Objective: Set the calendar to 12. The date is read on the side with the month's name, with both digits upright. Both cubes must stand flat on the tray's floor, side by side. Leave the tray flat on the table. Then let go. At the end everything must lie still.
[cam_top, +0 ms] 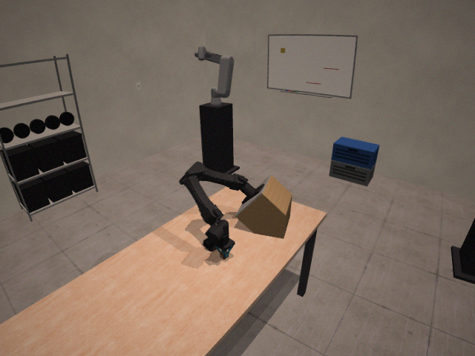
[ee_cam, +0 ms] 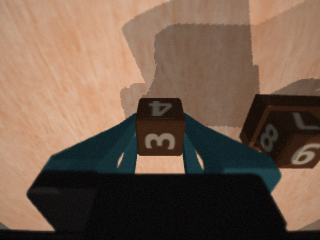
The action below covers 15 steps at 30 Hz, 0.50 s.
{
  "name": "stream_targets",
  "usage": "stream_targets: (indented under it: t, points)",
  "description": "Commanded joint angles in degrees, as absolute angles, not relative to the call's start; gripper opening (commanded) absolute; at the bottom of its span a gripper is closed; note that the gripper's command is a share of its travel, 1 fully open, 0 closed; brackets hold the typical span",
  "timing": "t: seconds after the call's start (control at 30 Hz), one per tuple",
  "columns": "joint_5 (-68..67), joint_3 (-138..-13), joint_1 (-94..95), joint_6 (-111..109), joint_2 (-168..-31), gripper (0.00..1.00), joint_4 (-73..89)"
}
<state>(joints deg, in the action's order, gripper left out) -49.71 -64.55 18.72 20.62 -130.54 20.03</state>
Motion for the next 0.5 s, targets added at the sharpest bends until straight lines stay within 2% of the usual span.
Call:
stream_targets:
  t: [0.0,0.47]
  points:
    - [-49.8,-62.8,20.1,20.3,-128.8,0.27,19.3]
    - [-49.8,-62.4,20.1,20.1,-128.6,0.27,19.0]
